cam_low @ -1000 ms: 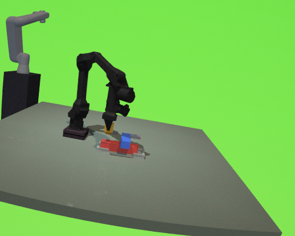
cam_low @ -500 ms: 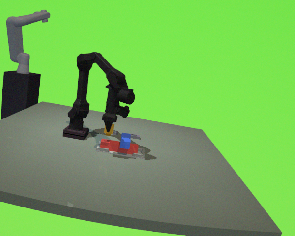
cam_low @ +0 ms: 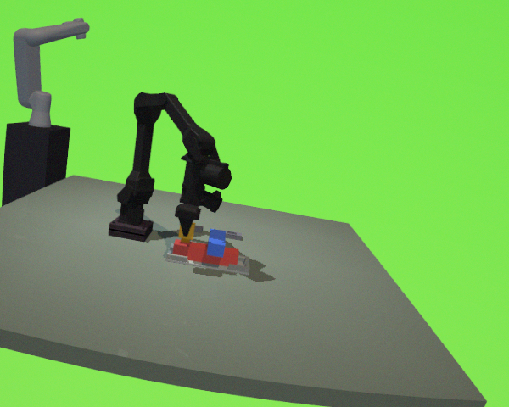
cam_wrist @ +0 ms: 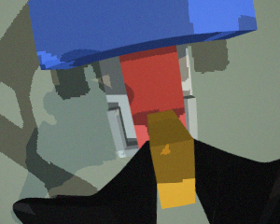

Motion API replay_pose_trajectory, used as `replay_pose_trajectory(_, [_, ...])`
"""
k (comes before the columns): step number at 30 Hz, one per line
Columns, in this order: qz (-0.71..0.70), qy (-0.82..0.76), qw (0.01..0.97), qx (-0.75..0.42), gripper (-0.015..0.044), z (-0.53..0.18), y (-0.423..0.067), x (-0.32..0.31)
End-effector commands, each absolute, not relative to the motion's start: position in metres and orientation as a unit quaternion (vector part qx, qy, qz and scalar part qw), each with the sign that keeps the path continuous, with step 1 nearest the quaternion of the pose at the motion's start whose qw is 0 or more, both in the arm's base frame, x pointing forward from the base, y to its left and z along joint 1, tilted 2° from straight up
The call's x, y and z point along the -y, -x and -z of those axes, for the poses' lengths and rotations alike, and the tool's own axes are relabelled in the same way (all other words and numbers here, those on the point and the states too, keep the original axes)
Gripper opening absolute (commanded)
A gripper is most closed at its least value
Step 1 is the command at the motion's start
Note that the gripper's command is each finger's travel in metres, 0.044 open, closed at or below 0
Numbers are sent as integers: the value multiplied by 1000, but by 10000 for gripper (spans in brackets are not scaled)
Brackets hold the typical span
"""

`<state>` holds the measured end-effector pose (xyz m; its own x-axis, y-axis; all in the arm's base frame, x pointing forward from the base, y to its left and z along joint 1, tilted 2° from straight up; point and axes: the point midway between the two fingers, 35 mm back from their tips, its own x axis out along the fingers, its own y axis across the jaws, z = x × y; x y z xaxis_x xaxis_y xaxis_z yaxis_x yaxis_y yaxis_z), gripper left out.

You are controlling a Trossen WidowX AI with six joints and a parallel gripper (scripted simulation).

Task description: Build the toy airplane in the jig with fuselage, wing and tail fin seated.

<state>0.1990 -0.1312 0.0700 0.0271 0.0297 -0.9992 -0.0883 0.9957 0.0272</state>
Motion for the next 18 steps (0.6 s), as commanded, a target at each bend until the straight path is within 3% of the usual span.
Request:
replay_pose_trajectory(1, [-40, 21, 717, -696, 65, -65, -199, 131])
replay_pose_trajectory(5, [-40, 21, 717, -696, 65, -61, -199, 131])
replay_pose_trajectory(13, [-42, 21, 716, -697, 0, -63, -199, 131])
replay_pose_trajectory(17, [-42, 21, 716, -697, 0, -63, -199, 131])
replay_pose_trajectory(18, [-42, 21, 716, -697, 26, -63, -199, 131])
